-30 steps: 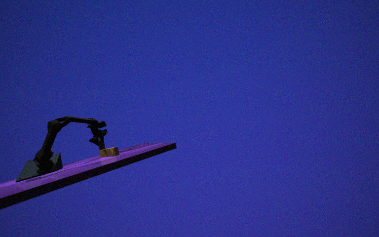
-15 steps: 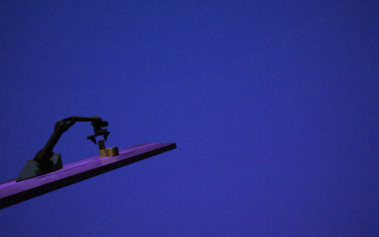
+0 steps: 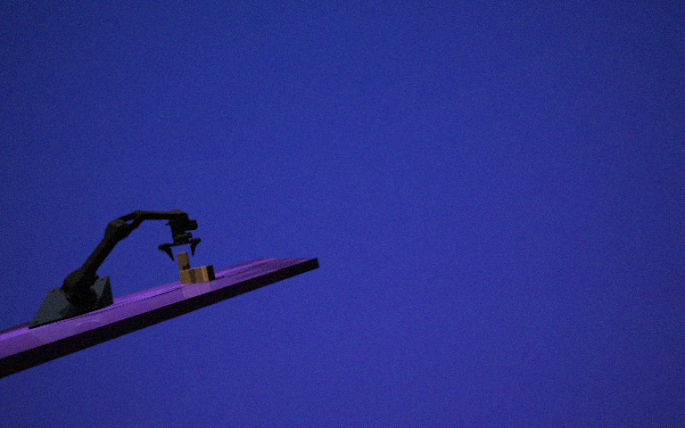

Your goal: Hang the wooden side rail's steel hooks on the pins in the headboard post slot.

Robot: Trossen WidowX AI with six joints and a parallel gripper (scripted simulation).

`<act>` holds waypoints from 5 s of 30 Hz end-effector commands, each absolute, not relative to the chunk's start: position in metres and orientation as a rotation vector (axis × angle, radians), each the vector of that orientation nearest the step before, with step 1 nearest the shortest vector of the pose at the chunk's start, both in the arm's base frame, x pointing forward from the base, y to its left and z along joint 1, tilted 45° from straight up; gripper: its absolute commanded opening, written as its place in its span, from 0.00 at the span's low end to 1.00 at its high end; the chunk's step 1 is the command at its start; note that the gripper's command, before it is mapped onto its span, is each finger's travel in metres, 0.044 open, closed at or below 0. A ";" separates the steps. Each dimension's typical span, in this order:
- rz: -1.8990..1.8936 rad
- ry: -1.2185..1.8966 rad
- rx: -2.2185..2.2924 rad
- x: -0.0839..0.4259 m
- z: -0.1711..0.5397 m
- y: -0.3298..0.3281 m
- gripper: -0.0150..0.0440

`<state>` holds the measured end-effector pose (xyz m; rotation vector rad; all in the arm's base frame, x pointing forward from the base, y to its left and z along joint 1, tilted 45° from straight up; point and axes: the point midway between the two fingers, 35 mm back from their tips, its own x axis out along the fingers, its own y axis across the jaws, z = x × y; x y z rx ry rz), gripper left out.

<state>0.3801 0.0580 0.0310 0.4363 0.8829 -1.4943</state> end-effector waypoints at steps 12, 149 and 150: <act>-1.509 0.871 0.432 0.373 -0.002 0.027 1.00; -1.661 0.608 0.674 0.346 -0.050 -0.020 0.25; -1.661 0.608 0.674 0.346 -0.050 -0.020 0.25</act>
